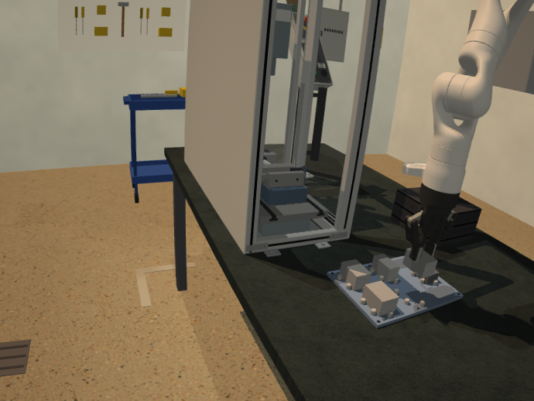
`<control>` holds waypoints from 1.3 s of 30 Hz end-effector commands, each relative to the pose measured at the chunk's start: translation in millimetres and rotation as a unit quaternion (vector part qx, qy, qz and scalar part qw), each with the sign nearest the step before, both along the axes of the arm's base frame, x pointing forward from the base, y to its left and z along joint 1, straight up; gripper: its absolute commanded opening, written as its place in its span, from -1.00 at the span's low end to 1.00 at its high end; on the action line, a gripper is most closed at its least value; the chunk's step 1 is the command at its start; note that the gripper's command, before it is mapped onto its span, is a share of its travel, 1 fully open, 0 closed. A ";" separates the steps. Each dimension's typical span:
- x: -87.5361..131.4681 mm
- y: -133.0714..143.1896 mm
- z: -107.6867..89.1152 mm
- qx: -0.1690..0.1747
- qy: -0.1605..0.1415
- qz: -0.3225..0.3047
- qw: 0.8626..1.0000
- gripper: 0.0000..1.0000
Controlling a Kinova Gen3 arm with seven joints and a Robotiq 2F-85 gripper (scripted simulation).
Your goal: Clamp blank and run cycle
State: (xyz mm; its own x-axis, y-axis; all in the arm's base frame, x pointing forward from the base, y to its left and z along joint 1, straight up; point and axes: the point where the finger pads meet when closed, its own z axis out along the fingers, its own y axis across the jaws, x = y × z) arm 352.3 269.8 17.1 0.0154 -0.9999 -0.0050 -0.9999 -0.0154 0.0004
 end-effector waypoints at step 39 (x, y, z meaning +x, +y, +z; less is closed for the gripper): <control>0.4 -0.1 82.7 0.001 -0.001 0.000 1.000 -0.80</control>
